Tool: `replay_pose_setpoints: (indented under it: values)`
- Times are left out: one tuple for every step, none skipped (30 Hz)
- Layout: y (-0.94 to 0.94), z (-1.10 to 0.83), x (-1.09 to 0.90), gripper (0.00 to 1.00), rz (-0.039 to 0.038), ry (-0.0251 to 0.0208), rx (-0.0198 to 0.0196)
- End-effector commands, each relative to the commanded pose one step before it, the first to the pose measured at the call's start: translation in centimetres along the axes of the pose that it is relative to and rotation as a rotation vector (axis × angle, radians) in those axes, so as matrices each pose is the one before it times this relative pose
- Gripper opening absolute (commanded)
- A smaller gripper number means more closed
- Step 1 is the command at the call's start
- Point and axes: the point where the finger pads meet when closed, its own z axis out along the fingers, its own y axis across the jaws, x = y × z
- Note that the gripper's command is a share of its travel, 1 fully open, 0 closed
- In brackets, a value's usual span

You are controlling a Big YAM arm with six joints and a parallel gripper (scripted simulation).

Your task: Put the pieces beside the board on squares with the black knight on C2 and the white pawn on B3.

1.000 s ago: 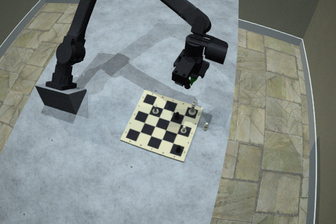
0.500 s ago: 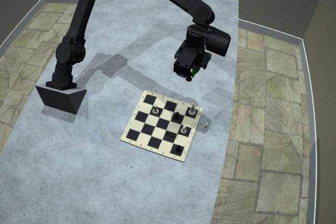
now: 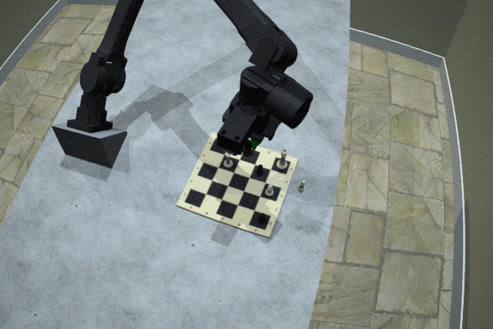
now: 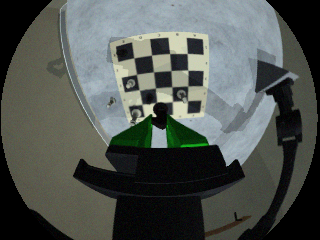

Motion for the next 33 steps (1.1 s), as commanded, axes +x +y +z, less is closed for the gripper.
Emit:
replay_pose_setpoints:
  values:
    - [-0.306, -0.864, -6.290, 0.00, -0.08766, 0.01502, -0.02324]
    - [1.358, -1.311, -0.276, 0.00, -0.02440, -0.01064, -0.02146]
    - [0.000, 0.000, 0.000, 0.00, 0.00000, 0.00000, 0.00000]
    - [0.000, 0.000, 0.000, 0.00, 0.00000, 0.00000, 0.00000]
    - [-0.108, 0.002, 0.059, 0.00, 0.00333, 0.00830, 0.00104]
    - [0.164, 1.069, 1.087, 0.00, -0.02594, -0.00157, 0.02589]
    - [0.251, -0.942, 0.760, 0.00, -0.01995, -0.01196, -0.02077]
    - [0.000, 0.000, 0.000, 0.00, 0.00000, 0.00000, 0.00000]
    - [0.000, 0.000, 0.000, 0.00, 0.00000, 0.00000, 0.00000]
    - [-0.016, 0.000, -0.027, 0.00, 0.00000, -0.00159, 0.00091]
    - [-0.006, 0.000, -0.010, 0.00, 0.00000, -0.00059, 0.00034]
    - [-0.545, 0.369, -0.036, 0.00, 0.00851, 0.00515, 0.00898]
    - [-0.703, -0.366, -0.807, 0.00, 0.02748, 0.00608, -0.00926]
    - [-0.129, -0.242, -0.311, 0.00, 0.00847, 0.00076, -0.00585]
    - [-0.010, 0.007, -0.004, 0.00, 0.00013, -0.00014, 0.00026]
    - [0.003, 0.186, 0.100, 0.00, -0.00385, -0.00055, 0.00246]
    - [-0.072, 0.250, 0.048, 0.00, -0.00274, -0.00021, 0.00221]
    - [-0.143, 0.423, 0.051, 0.00, -0.00408, -0.00030, 0.00317]
    - [0.001, 0.449, 0.146, 0.00, 0.00162, -0.00161, 0.00289]
    - [0.000, 0.000, 0.000, 0.00, 0.00000, 0.00000, 0.00000]
    - [0.000, 0.000, 0.000, 0.00, 0.00000, 0.00000, 0.00000]
    - [1.809, -0.716, 0.508, 0.00, -0.02492, -0.01575, -0.02117]
    - [-0.657, 0.778, -0.005, 0.00, 0.01119, 0.00703, 0.01440]
    - [-1.180, 1.147, -0.226, 0.00, 0.02149, 0.01262, 0.02262]
    - [-0.113, 0.555, -0.216, 0.00, 0.00623, 0.00324, 0.00678]
    - [-0.103, 0.643, -0.252, 0.00, 0.00722, 0.00425, 0.00752]
    - [0.002, 0.368, -0.002, 0.00, 0.00034, 0.00083, 0.00007]
    - [0.000, 0.391, -0.002, 0.00, 0.00005, 0.00008, 0.00007]
    - [0.001, 0.423, -0.002, 0.00, 0.00005, 0.00008, 0.00008]
    - [0.001, 0.450, -0.002, 0.00, 0.00006, 0.00008, 0.00009]
    - [0.001, 0.472, -0.003, 0.00, 0.00006, 0.00009, 0.00009]
    - [0.000, 0.488, -0.003, 0.00, 0.00007, 0.00009, 0.00010]
    - [0.000, 0.497, -0.003, 0.00, 0.00007, 0.00009, 0.00010]
